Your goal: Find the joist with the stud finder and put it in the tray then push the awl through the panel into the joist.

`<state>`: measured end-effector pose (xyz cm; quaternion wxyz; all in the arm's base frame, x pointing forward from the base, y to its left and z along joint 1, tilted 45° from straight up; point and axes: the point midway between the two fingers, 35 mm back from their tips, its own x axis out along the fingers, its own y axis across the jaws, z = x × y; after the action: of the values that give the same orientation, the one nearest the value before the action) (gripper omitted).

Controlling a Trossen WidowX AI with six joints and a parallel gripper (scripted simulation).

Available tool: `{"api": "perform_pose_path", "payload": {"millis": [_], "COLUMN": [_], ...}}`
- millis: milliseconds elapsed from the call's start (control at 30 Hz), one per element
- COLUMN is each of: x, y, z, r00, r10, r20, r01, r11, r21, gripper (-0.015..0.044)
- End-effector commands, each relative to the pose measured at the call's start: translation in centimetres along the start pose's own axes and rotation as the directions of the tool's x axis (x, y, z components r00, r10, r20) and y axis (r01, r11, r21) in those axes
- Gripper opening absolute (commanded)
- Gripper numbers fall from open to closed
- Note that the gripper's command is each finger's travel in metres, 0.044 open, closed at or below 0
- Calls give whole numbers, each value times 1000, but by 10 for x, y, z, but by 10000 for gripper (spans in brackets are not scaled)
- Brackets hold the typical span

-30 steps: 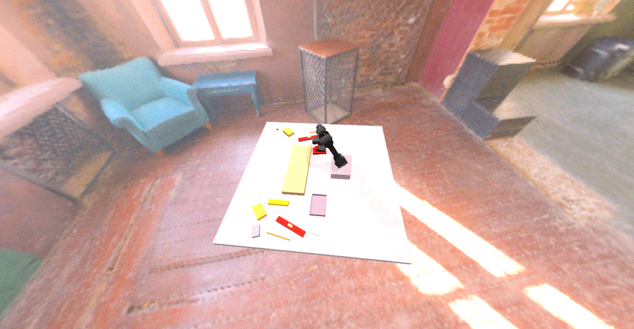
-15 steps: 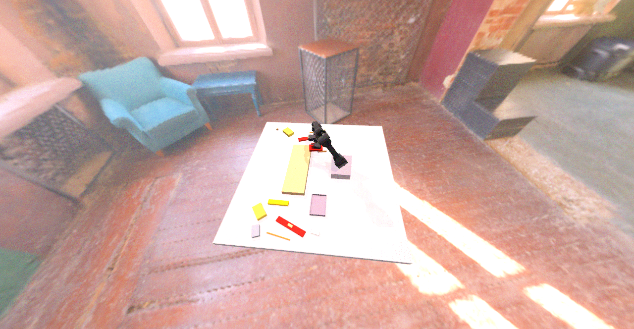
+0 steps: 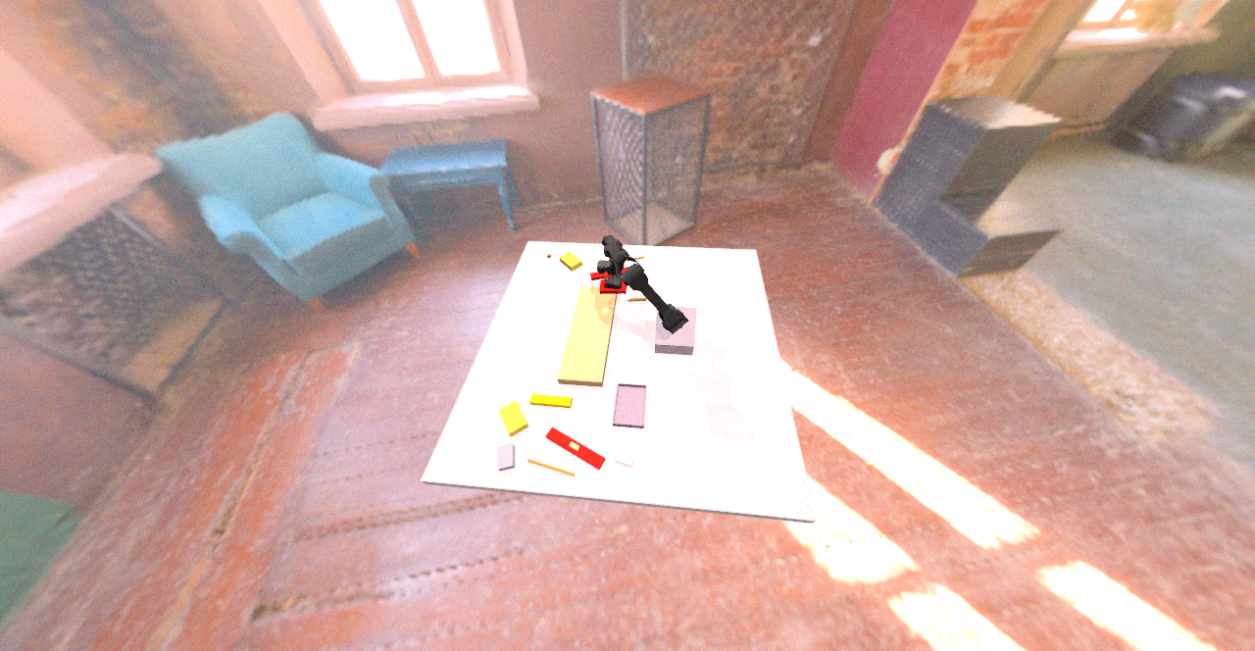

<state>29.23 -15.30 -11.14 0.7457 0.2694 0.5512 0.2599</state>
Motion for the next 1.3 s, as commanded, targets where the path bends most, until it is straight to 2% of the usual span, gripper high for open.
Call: {"api": "perform_pose_path", "payload": {"millis": [0, 500, 1267], "x": [0, 16, 59], "y": [-6, -19, -20], "z": [17, 72, 63], "r00": [1000, 1000, 1000], "r10": [-6, -10, -9], "r20": [13, 19, 20], "r01": [6, 9, 8], "r11": [1000, 999, 999], "r21": [11, 53, 54], "gripper": [0, 0, 0]}}
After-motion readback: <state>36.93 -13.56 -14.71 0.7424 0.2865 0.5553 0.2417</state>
